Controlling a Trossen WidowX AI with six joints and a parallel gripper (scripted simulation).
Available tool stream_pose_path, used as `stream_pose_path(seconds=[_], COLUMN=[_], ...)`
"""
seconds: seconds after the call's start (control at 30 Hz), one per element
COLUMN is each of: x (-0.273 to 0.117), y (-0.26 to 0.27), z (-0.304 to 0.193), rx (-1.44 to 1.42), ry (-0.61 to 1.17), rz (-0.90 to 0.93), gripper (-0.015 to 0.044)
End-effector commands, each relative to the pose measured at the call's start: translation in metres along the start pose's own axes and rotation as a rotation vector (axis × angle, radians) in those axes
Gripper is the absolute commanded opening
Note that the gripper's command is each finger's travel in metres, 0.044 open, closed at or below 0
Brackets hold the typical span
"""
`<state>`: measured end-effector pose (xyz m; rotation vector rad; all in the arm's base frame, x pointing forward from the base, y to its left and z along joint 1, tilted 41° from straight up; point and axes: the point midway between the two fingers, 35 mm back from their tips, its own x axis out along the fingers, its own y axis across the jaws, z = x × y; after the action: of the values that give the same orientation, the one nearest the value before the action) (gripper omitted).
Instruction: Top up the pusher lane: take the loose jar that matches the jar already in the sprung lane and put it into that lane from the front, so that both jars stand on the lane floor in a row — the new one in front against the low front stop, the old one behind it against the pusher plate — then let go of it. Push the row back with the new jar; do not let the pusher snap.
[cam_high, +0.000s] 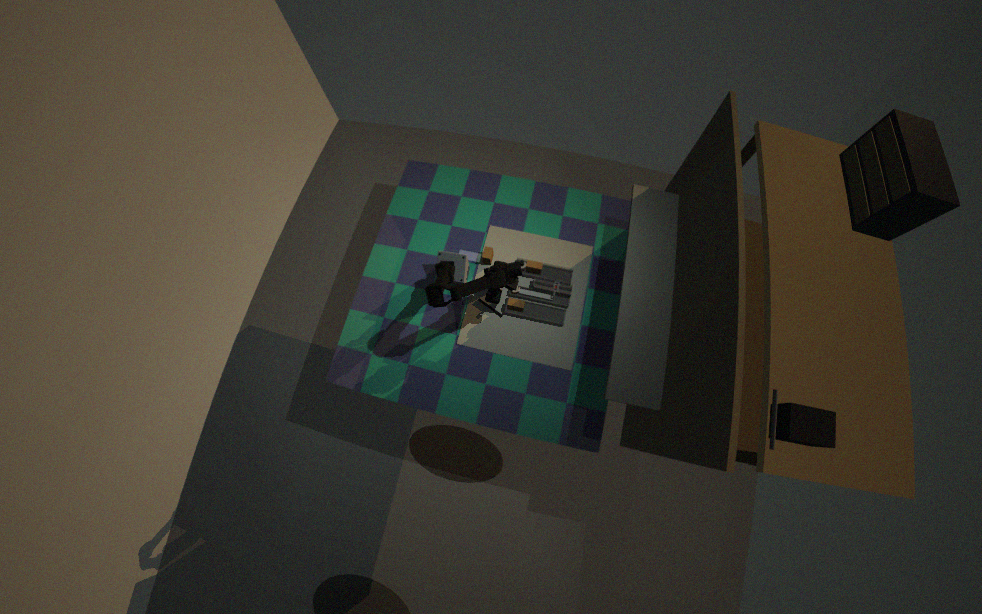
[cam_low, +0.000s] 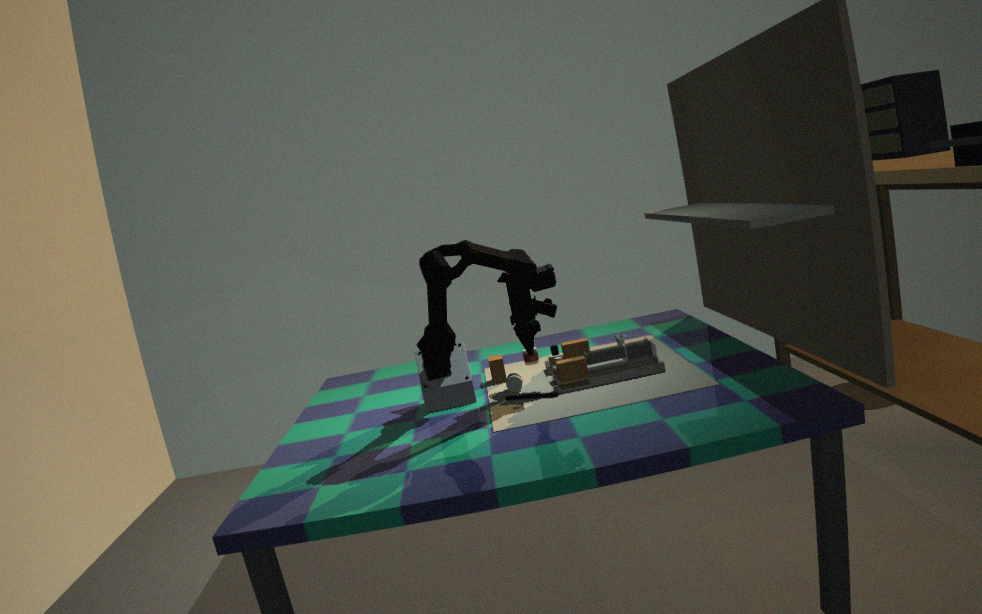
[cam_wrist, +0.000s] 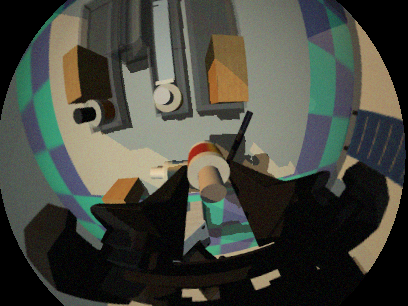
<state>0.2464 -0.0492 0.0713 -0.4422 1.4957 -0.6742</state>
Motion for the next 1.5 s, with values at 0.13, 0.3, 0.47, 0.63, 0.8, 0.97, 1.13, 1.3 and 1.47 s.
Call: stream_pose_path(seconds=[0.13, 0.3, 0.47, 0.63, 0.8, 0.97, 1.13, 1.3, 1.47], x=[0.016, 0.023, 0.028, 0.045, 0.048, 0.048, 0.048, 0.048, 0.048], y=[0.028, 0.039, 0.039, 0.039, 0.039, 0.039, 0.039, 0.039, 0.039], z=[0.022, 0.030, 0.030, 0.031, 0.031, 0.032, 0.034, 0.037, 0.039], rx=[0.001, 0.000, 0.000, 0.000, 0.000, 0.000, 0.000, 0.000, 0.000], ry=[0.000, 0.000, 0.000, 0.000, 0.000, 0.000, 0.000, 0.000, 0.000], rz=[0.001, 0.000, 0.000, -0.001, -0.001, -0.001, -0.001, -0.001, -0.001], gripper=[0.0000, 0.0000, 0.0000, 0.0000, 0.0000, 0.0000, 0.0000, 0.0000, 0.0000])
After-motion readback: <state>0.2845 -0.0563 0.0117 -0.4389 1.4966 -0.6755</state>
